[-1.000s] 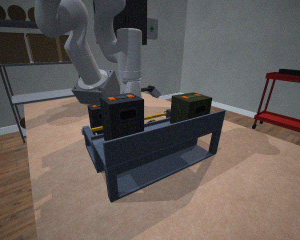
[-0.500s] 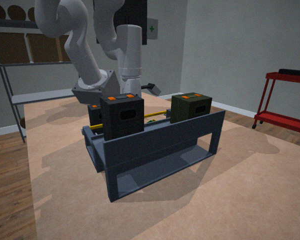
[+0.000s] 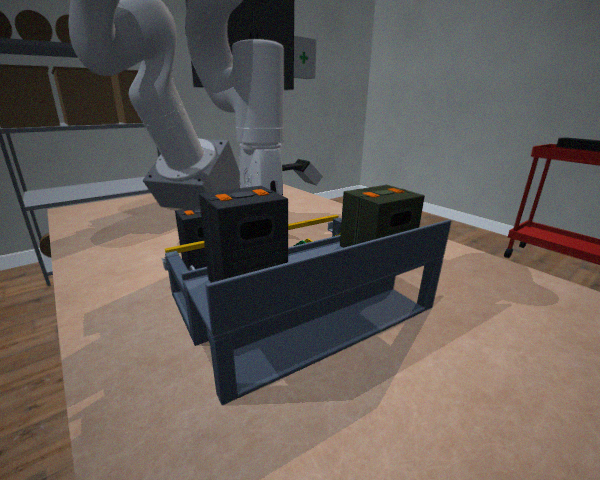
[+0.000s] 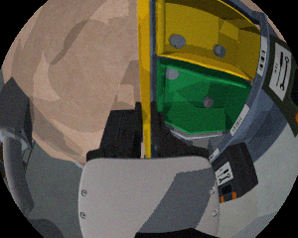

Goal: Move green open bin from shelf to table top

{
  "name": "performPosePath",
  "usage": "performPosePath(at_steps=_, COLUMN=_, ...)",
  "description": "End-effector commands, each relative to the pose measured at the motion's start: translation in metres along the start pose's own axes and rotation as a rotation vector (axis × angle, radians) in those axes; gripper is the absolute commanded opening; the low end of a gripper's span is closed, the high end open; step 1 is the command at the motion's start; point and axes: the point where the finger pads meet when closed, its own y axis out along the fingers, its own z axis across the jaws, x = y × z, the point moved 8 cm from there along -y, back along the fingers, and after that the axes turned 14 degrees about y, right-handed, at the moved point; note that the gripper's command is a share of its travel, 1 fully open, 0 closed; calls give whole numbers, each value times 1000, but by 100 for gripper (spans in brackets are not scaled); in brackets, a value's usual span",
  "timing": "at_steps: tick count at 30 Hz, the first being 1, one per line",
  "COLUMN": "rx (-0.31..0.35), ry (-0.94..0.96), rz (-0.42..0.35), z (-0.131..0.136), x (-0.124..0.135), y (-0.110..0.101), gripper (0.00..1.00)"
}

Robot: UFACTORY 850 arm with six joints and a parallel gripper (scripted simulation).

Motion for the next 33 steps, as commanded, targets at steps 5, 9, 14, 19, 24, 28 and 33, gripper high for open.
performPosePath(at_steps=5, rx=0, ry=0, rz=0, z=0, x=0, y=-2, gripper=0)
performPosePath(at_steps=9, rx=0, ry=0, rz=0, z=0, x=0, y=-24, gripper=0)
performPosePath(at_steps=14, rx=0, ry=0, rz=0, z=0, x=0, y=-57, gripper=0)
performPosePath(at_steps=19, rx=0, ry=0, rz=0, z=0, x=0, y=-57, gripper=0)
performPosePath(at_steps=24, rx=0, ry=0, rz=0, z=0, x=0, y=-57, gripper=0)
performPosePath(at_steps=28, rx=0, ry=0, rz=0, z=0, x=0, y=-85, gripper=0)
performPosePath(at_steps=33, rx=0, ry=0, rz=0, z=1, x=0, y=-92, gripper=0)
